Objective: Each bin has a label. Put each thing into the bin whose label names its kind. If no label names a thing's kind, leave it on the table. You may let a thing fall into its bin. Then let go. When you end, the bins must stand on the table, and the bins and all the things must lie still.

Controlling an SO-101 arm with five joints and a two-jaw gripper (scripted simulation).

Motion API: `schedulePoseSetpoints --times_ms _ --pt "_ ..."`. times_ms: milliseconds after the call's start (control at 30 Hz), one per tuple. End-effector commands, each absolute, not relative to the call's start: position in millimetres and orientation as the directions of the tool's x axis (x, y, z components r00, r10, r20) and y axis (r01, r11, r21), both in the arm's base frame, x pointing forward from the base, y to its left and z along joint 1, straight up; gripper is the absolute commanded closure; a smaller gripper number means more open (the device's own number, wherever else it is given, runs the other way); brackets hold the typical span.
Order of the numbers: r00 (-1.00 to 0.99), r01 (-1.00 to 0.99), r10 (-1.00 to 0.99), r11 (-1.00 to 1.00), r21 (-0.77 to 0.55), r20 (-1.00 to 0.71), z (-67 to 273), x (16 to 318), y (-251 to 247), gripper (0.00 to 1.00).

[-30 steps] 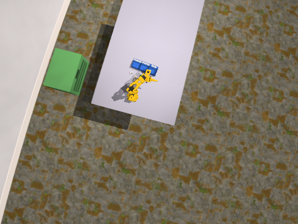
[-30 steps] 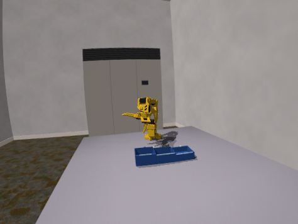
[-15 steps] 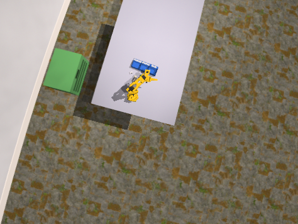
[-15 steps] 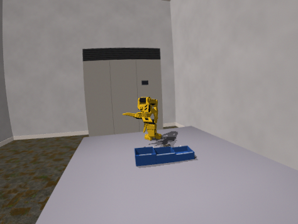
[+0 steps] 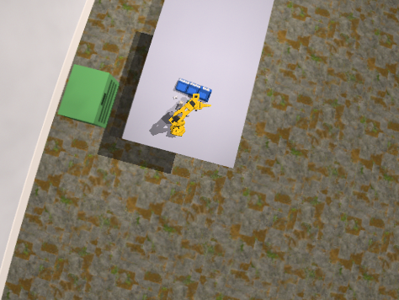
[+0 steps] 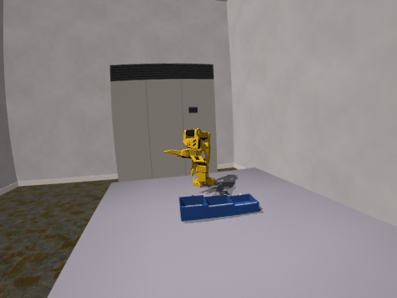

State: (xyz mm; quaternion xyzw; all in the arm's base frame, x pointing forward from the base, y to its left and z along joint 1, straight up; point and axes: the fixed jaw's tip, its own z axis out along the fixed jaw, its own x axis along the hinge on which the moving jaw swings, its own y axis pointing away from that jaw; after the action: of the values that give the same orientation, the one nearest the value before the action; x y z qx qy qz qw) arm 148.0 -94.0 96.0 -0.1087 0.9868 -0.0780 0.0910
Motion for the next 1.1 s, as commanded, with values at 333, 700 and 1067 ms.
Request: schedulePoseSetpoints --times_ms 333,700,1067 --pt "-0.937 -0.285 -0.315 0.939 -0.191 -0.15 100.0 146.1 -93.3 0.0" --pt "-0.906 -0.359 -0.397 0.905 -0.227 -0.149 107.7 146.5 -94.2 0.0" --pt "-0.891 -0.408 -0.437 0.889 -0.208 -0.122 103.5 143.3 -92.5 0.0"
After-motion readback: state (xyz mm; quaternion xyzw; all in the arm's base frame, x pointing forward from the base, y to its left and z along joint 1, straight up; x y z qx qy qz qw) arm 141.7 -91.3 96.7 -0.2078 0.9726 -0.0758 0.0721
